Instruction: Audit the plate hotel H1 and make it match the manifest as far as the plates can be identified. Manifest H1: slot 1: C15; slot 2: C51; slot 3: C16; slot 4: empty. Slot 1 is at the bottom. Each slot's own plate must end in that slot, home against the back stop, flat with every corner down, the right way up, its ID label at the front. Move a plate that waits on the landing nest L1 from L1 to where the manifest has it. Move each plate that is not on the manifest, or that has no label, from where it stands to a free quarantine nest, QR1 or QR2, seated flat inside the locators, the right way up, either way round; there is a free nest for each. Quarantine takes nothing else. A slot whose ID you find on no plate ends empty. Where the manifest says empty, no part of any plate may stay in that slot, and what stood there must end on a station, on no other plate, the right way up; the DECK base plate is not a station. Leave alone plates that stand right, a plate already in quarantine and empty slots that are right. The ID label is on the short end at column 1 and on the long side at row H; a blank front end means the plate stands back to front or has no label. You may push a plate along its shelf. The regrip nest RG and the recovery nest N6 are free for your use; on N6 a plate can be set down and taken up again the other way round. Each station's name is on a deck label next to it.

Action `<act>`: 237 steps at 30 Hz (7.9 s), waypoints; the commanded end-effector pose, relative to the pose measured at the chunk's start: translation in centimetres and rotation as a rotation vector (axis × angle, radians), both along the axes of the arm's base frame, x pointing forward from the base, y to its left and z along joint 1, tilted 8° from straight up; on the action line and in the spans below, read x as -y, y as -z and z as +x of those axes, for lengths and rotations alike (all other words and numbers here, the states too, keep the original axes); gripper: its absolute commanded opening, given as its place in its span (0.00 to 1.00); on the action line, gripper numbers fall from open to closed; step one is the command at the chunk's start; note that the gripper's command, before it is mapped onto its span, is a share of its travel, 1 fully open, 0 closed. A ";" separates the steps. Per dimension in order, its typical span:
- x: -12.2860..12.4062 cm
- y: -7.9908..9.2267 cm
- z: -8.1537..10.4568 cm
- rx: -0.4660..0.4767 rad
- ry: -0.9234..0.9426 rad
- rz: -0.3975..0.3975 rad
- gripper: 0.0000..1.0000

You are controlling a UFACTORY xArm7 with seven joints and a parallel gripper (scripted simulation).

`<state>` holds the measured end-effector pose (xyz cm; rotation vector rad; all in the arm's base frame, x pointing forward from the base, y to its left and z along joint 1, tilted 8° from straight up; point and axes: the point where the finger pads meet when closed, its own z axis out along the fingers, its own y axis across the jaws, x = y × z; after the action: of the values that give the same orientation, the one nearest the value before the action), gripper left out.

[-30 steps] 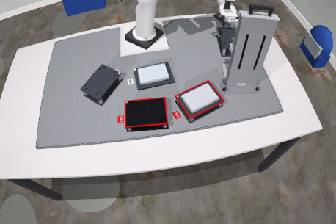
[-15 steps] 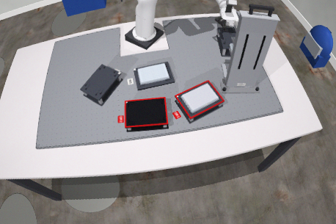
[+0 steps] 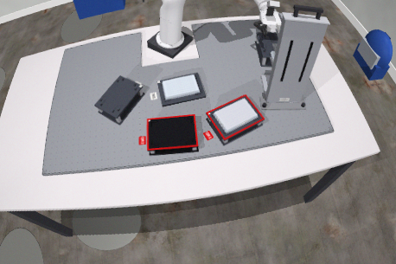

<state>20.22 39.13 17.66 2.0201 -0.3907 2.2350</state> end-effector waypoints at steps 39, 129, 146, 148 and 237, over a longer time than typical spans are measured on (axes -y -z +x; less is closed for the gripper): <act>1.4 -0.6 5.6 0.000 0.000 0.003 1.00; 2.5 -1.0 9.6 0.001 0.000 0.003 0.00; 2.5 -1.0 9.6 0.001 0.000 0.003 0.00; 2.5 -1.0 9.6 0.001 0.000 0.003 0.00; 0.7 -0.5 2.8 0.000 0.000 0.003 0.00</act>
<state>23.27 38.31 18.04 2.0214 -0.3896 2.2350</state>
